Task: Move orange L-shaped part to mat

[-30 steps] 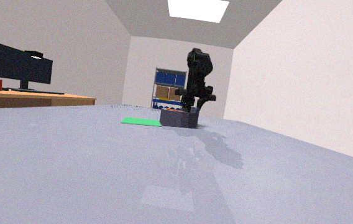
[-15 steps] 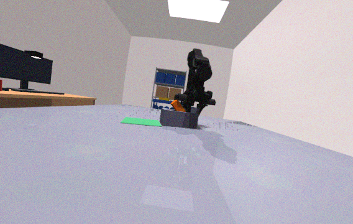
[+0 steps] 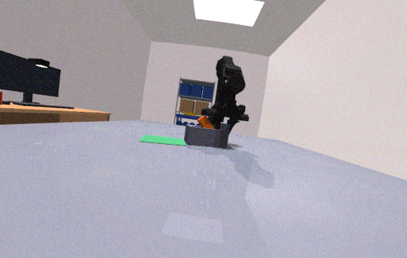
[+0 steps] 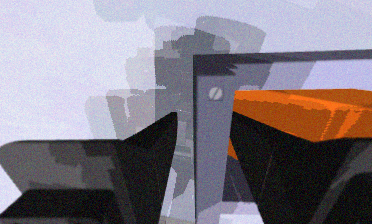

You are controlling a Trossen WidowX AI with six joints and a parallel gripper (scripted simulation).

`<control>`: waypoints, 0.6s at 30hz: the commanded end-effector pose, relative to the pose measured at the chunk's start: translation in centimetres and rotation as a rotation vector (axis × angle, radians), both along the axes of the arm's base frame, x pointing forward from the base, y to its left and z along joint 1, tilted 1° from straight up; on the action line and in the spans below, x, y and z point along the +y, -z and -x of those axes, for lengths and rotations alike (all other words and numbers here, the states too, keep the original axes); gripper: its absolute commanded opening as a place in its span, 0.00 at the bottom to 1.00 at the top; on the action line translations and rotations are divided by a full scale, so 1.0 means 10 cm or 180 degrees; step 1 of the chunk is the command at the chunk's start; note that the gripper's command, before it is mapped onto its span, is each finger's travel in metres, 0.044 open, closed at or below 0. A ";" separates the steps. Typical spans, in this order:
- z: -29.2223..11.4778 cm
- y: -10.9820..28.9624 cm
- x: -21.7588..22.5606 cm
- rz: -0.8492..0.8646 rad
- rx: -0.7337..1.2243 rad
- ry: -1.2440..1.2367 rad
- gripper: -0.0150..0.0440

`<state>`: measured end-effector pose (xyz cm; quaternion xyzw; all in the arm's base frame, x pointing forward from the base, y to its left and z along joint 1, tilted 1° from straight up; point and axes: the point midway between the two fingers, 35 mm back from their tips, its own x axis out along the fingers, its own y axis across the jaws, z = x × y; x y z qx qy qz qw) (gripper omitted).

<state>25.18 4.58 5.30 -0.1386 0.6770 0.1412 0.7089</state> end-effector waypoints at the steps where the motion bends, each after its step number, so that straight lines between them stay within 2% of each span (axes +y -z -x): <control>1: 0.03 -0.08 0.06 0.0020 -0.0009 0.0002 0.56; 9: 0.03 -0.17 0.07 0.0025 -0.0010 -0.0001 0.56; 18: 0.03 -1.05 -0.03 0.0029 -0.0011 -0.0001 0.56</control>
